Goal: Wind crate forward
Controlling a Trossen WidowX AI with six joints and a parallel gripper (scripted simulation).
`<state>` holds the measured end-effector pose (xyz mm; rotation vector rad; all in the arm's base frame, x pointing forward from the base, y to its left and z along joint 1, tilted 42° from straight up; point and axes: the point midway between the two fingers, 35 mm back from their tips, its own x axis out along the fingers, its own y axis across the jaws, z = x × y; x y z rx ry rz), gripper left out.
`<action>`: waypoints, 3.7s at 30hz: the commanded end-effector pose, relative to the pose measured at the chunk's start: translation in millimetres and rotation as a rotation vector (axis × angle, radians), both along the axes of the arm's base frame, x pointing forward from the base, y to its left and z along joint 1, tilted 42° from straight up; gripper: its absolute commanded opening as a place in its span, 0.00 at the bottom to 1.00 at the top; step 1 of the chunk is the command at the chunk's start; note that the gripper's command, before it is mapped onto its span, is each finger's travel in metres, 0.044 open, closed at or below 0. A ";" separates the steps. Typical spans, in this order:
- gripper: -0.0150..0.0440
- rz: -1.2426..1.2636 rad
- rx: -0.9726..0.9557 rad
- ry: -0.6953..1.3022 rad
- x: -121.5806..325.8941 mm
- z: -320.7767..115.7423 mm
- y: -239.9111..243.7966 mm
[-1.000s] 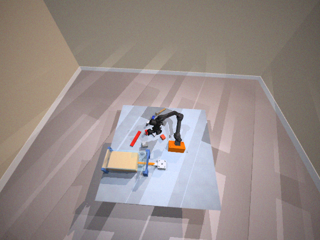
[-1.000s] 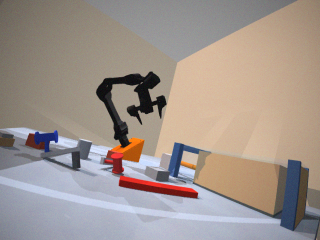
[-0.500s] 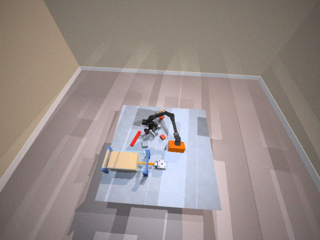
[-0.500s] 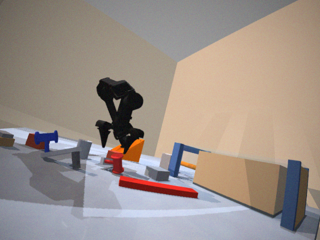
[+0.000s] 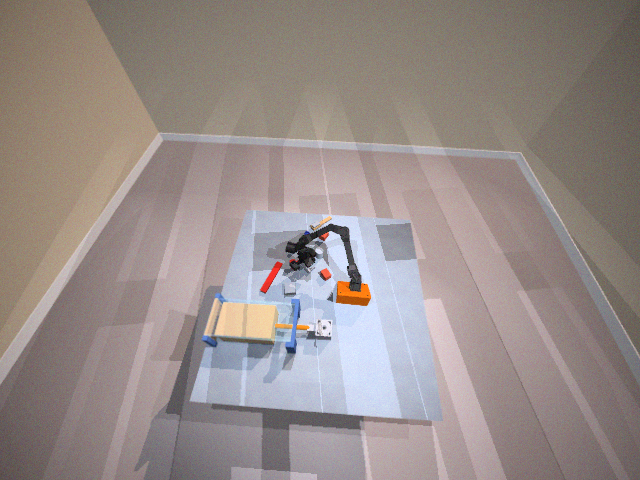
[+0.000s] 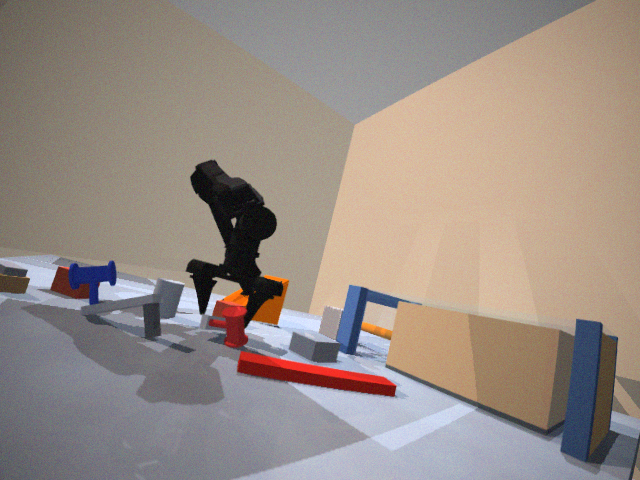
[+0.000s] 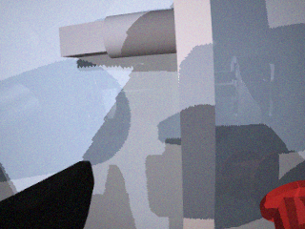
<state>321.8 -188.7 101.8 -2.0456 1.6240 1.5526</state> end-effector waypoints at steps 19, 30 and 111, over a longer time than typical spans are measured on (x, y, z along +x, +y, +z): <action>0.78 0.001 -0.006 -0.005 -2.7 -10.9 -11.3; 0.32 0.001 -0.006 -0.005 -2.7 -10.9 -11.3; 0.25 0.542 0.134 0.426 -25.8 -98.4 362.5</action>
